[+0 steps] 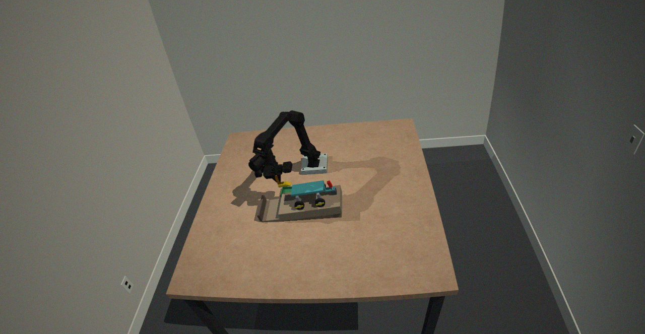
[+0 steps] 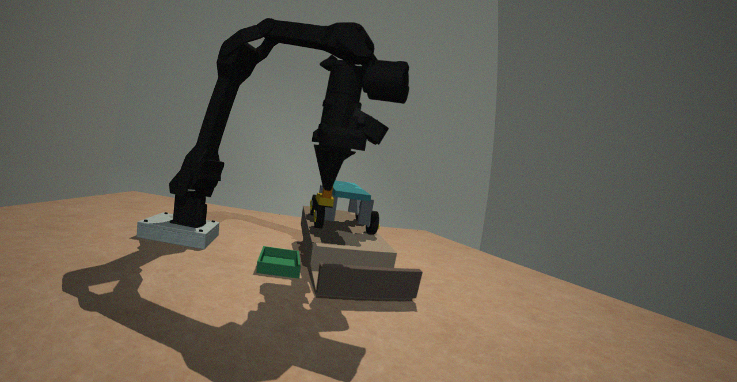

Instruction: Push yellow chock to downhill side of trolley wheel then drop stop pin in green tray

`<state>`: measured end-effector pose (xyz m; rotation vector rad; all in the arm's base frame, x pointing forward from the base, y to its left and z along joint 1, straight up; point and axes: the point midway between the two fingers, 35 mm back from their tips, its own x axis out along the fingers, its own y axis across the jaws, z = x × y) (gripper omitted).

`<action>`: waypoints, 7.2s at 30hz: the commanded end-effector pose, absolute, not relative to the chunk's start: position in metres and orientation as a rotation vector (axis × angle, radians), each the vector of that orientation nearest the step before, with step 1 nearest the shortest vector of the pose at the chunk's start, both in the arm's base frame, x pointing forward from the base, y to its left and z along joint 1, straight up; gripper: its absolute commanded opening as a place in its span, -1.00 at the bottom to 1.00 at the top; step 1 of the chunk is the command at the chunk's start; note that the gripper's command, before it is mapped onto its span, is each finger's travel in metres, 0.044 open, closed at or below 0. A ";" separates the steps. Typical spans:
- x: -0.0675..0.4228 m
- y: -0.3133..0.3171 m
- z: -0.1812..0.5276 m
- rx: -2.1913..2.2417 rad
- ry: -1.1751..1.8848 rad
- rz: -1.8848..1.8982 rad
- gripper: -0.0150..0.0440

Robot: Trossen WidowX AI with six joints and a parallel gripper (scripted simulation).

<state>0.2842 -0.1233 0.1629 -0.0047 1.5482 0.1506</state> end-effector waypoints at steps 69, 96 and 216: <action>0.294 -0.094 0.106 0.004 1.546 0.154 -0.49; 0.296 -0.091 0.108 -0.004 1.542 0.149 0.15; 0.303 0.132 0.175 1.360 1.460 -0.963 0.15</action>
